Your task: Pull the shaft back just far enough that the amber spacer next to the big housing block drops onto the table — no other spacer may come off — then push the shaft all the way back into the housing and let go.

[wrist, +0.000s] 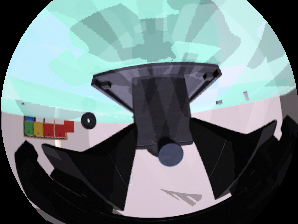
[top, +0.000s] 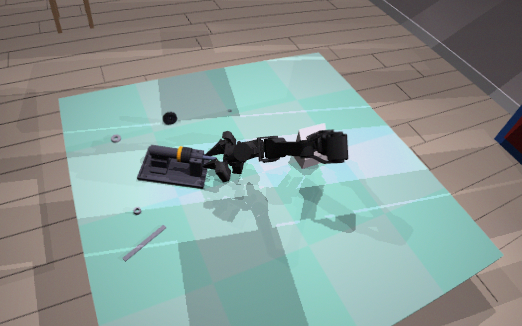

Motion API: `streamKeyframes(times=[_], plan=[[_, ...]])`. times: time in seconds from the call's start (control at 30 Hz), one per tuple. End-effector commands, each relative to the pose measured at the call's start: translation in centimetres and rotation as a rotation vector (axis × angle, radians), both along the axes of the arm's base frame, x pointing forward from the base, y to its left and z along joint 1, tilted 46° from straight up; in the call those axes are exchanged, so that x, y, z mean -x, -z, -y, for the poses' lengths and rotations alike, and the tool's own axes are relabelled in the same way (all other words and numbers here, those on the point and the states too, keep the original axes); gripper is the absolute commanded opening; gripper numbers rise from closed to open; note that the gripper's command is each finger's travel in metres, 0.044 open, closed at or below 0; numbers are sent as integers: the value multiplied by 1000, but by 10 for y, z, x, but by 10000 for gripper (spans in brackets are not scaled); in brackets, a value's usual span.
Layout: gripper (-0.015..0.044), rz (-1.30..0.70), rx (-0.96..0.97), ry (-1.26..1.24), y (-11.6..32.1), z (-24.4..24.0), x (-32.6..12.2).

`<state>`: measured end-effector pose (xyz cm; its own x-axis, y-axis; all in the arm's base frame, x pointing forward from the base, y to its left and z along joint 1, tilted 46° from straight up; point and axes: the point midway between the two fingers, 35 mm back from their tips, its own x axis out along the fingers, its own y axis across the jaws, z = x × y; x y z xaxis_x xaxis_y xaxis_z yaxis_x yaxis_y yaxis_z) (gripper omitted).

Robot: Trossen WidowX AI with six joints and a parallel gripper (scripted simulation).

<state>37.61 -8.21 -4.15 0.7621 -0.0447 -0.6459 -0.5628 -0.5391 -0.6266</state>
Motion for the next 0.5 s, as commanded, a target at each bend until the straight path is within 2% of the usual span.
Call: streamKeyframes(times=[0.0, 0.13, 0.33, 0.47], plan=[[151, 0, 0, 0, 0, 0, 0], [46, 0, 0, 0, 0, 0, 0], [0, 2, 0, 3, 0, 0, 0], [0, 5, -1, 6, -1, -1, 2]])
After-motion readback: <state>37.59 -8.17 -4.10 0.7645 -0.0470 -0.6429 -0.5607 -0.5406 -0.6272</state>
